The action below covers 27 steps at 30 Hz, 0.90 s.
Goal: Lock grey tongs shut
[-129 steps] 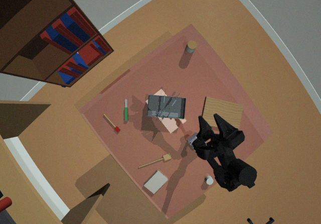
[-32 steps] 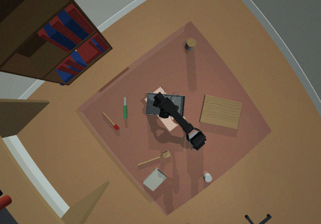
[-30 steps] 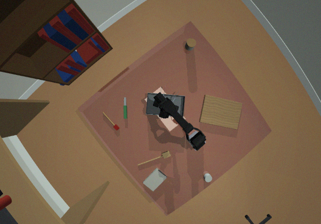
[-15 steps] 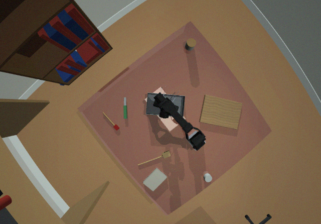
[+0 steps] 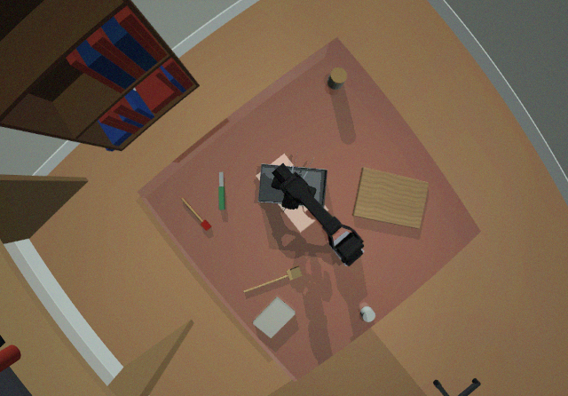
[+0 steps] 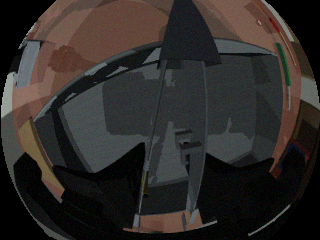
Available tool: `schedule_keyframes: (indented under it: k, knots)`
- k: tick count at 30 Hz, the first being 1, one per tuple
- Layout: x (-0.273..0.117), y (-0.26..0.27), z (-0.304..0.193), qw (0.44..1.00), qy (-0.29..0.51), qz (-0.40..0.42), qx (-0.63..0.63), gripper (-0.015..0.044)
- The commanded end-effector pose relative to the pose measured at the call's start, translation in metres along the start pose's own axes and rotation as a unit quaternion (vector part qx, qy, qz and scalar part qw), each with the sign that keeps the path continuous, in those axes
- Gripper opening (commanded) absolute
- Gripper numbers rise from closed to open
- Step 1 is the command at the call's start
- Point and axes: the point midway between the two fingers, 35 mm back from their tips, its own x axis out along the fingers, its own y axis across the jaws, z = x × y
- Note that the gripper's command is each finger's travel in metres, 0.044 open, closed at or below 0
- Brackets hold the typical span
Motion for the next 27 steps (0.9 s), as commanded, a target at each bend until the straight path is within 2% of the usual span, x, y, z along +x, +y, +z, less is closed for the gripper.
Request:
schedule_keyframes:
  k: [1, 21, 27]
  knots:
    - [-0.0007, -0.0006, -0.0003, 1.0, 0.001, -0.002, 0.0, 0.0149]
    - [-0.0007, -0.0006, -0.0003, 1.0, 0.001, -0.002, 0.0, 0.0016]
    - [-0.0007, -0.0006, -0.0003, 1.0, 0.001, -0.002, 0.0, -0.0142]
